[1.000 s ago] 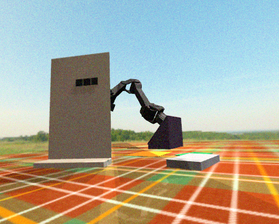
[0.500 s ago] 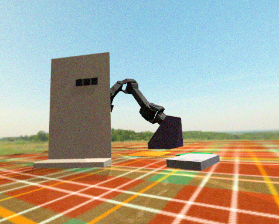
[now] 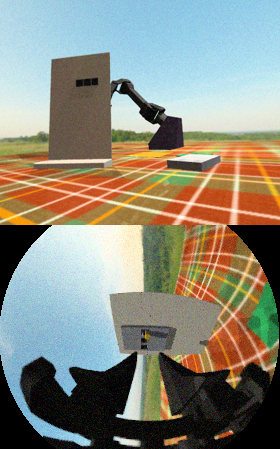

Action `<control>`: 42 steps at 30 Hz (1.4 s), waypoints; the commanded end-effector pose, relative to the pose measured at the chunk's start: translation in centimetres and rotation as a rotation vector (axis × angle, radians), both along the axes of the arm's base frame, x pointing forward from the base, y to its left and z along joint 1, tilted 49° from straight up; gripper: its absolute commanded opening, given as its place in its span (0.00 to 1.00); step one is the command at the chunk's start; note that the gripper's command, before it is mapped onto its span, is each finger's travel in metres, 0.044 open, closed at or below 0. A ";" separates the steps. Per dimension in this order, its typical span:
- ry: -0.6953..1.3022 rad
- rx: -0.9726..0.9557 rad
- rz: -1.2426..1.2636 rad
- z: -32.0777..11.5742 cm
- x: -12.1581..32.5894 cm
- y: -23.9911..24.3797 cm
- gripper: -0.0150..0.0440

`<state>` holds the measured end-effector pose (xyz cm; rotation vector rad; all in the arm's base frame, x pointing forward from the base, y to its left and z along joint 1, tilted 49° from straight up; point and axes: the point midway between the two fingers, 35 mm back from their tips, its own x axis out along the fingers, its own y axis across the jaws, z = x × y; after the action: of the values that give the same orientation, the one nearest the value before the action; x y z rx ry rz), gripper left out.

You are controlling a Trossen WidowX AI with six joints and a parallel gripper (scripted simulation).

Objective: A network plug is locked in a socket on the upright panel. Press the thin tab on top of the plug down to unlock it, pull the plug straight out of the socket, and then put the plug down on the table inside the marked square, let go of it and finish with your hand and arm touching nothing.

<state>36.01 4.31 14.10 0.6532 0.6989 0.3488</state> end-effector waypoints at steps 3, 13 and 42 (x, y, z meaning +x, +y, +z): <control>-0.003 0.001 0.000 -0.1 0.9 0.4 0.52; -0.003 0.001 0.000 -0.5 2.2 0.9 0.52; -0.005 0.002 0.000 -1.7 5.3 2.4 0.48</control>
<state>41.08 6.48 12.26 0.6545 0.6987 0.3493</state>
